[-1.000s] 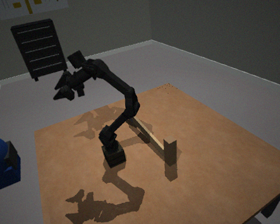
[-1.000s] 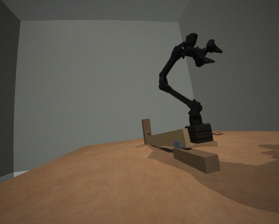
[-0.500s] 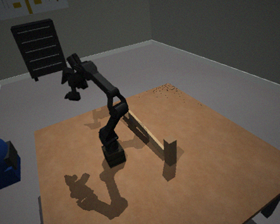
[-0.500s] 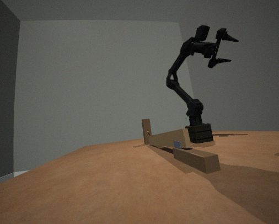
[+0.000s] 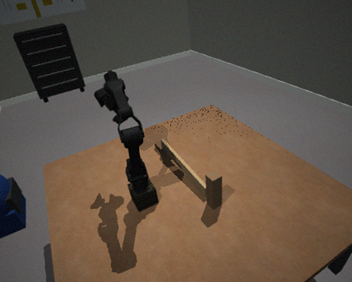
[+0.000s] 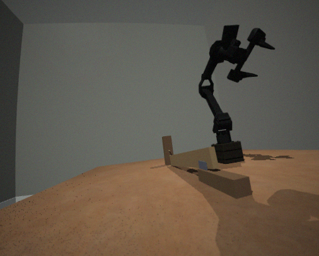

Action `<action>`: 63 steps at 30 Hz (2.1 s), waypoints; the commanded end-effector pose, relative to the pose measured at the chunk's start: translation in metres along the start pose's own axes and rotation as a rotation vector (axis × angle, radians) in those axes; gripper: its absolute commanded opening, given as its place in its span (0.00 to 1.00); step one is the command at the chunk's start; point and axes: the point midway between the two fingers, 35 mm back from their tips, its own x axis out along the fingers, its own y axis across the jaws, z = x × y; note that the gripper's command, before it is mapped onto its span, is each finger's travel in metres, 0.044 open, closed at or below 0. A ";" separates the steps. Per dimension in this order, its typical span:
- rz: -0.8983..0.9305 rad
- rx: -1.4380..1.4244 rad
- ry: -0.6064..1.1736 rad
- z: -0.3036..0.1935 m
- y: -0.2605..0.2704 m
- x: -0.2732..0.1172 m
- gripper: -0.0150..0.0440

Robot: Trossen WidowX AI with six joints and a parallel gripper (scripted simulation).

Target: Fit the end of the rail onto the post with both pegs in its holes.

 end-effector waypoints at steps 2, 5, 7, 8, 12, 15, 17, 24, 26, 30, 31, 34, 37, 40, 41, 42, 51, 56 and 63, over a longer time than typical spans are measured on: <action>-0.163 -0.218 -0.120 0.069 -0.049 0.019 1.00; -0.231 -0.299 -0.145 0.093 -0.071 0.020 1.00; -0.278 -0.351 -0.155 0.108 -0.087 0.020 1.00; -0.302 -0.376 -0.158 0.115 -0.095 0.020 1.00; -0.397 -0.474 -0.155 0.141 -0.131 0.015 1.00; -0.468 -0.544 -0.138 0.158 -0.159 0.009 1.00; -0.512 -0.588 -0.120 0.167 -0.179 0.005 1.00; -0.647 -0.733 -0.018 0.188 -0.252 -0.017 1.00; -0.678 -0.771 0.021 0.190 -0.273 -0.024 1.00; -0.724 -0.846 0.109 0.190 -0.316 -0.039 1.00; -0.733 -0.864 0.133 0.189 -0.326 -0.042 1.00; -0.749 -0.917 0.207 0.183 -0.357 -0.053 1.00; -0.753 -0.969 0.283 0.174 -0.387 -0.064 1.00; -0.743 -1.021 0.360 0.160 -0.415 -0.074 1.00; -0.737 -1.039 0.385 0.155 -0.424 -0.077 1.00; -0.730 -1.056 0.409 0.149 -0.433 -0.080 1.00; -0.665 -1.153 0.533 0.113 -0.477 -0.095 1.00; -0.665 -1.153 0.533 0.113 -0.477 -0.095 1.00; -0.665 -1.153 0.533 0.113 -0.484 -0.089 1.00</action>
